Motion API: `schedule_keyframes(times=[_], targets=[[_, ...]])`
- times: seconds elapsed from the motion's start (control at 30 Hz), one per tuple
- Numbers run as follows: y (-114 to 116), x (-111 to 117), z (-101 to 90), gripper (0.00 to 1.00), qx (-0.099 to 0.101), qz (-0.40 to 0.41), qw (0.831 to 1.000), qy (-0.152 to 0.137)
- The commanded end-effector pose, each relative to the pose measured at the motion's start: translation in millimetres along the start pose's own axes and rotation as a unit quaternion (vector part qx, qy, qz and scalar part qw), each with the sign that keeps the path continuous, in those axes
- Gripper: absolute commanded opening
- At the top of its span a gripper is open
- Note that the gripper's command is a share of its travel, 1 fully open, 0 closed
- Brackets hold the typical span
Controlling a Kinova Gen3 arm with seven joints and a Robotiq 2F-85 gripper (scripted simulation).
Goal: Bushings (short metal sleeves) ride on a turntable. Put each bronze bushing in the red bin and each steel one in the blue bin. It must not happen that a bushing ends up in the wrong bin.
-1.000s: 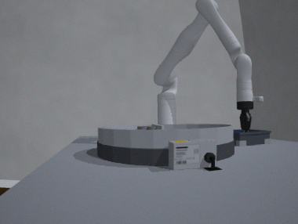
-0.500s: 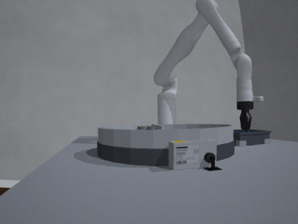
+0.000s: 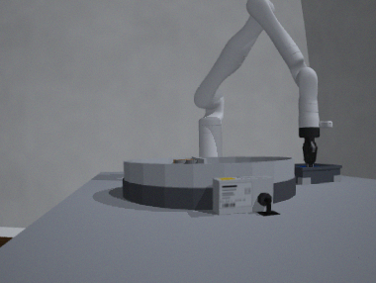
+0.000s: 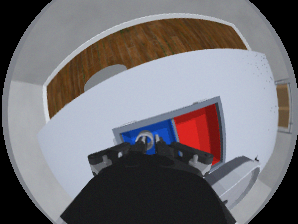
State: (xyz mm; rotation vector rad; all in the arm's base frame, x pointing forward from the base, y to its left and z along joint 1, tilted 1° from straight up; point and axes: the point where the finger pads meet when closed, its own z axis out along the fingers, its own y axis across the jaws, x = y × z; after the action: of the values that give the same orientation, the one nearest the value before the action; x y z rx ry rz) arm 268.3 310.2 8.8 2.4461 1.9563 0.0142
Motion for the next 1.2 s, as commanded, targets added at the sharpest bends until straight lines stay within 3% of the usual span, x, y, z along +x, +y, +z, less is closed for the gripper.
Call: schedule_keyframes(times=[0.0, 1.17], targets=[[1.3, 1.2, -2.7, 0.16, -0.001, 0.001, 1.000, 0.002], [0.9, 0.9, -11.0, 0.16, -0.001, 0.001, 1.000, 0.002]])
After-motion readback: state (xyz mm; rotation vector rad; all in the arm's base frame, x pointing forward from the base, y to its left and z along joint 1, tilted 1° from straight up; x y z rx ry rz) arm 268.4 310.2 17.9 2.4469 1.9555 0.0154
